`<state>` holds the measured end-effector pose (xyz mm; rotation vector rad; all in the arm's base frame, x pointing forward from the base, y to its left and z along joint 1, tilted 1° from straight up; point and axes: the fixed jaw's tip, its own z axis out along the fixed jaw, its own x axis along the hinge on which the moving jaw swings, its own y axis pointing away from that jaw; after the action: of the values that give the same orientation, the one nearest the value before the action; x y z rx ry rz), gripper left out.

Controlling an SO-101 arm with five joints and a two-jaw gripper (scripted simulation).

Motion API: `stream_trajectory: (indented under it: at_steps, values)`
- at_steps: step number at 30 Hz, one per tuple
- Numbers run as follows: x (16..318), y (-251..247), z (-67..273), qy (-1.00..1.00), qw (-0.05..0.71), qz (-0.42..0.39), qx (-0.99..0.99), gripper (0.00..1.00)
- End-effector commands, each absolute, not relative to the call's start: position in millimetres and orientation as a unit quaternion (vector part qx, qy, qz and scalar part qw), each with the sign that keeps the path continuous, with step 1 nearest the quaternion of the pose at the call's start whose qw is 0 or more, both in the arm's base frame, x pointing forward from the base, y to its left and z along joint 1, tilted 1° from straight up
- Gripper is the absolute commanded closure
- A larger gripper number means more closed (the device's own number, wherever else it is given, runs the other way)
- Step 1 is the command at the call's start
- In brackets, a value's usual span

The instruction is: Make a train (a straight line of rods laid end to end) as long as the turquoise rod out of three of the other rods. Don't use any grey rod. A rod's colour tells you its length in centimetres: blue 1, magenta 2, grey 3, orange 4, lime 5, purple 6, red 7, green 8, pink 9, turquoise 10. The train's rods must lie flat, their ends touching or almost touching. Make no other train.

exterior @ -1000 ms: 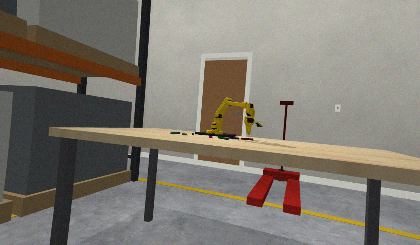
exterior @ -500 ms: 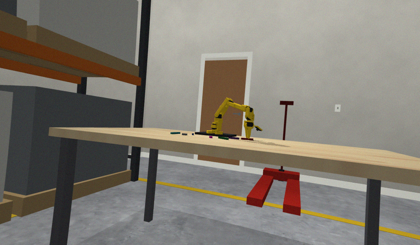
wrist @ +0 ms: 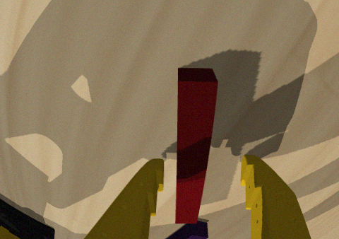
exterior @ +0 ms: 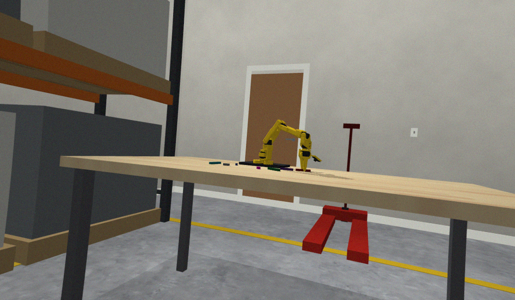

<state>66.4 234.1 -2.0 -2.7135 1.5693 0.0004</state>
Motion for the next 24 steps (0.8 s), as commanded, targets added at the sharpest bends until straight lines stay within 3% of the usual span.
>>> stream_trajectory:
  at_steps: [1,24]
  values:
    - [63.3,230.5,-8.9,0.501,-0.01,-0.002,-0.865,0.81]
    - [63.3,230.5,-8.9,0.501,-0.01,-0.002,-0.865,0.84]
